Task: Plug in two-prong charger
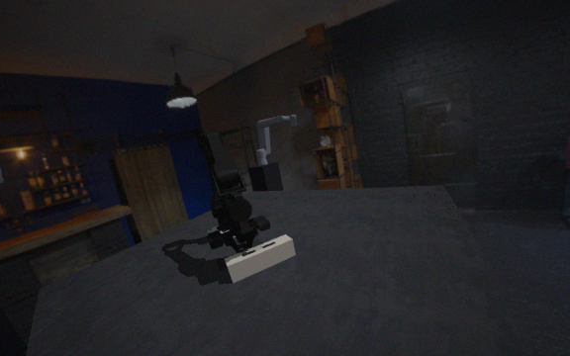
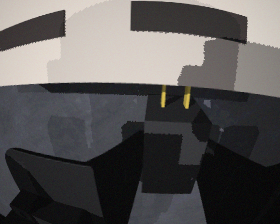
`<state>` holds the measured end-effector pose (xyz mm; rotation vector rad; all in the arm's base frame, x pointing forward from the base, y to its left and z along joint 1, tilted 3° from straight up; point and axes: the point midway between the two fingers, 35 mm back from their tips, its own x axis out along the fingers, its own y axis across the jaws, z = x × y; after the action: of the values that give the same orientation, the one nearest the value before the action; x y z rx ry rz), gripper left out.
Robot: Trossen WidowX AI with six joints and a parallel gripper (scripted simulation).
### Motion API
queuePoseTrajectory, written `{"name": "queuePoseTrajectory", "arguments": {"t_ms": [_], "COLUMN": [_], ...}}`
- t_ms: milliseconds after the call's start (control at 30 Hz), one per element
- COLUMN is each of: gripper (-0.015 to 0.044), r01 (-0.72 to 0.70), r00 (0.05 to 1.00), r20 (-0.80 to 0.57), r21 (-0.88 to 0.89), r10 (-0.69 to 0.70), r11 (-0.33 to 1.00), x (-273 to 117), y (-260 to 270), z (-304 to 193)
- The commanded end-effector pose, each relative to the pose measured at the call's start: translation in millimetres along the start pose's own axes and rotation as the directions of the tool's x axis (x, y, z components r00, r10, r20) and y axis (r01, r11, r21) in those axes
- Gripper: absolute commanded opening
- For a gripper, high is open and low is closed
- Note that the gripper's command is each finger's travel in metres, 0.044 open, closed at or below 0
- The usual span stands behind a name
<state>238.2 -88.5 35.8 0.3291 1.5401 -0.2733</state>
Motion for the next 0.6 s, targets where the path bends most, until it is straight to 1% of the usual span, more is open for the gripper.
{"name": "queuePoseTrajectory", "arguments": {"t_ms": [0,567], "gripper": [0.0000,0.0000], "r01": [-0.005,-0.005], "r00": [1.000,1.000], "r20": [0.000,0.000], "r21": [0.006,0.006], "r10": [0.005,0.005], "r11": [1.000,1.000], "x": [-0.2,-0.7], "y": [0.7,0.5], "z": [0.8,6.5]}}
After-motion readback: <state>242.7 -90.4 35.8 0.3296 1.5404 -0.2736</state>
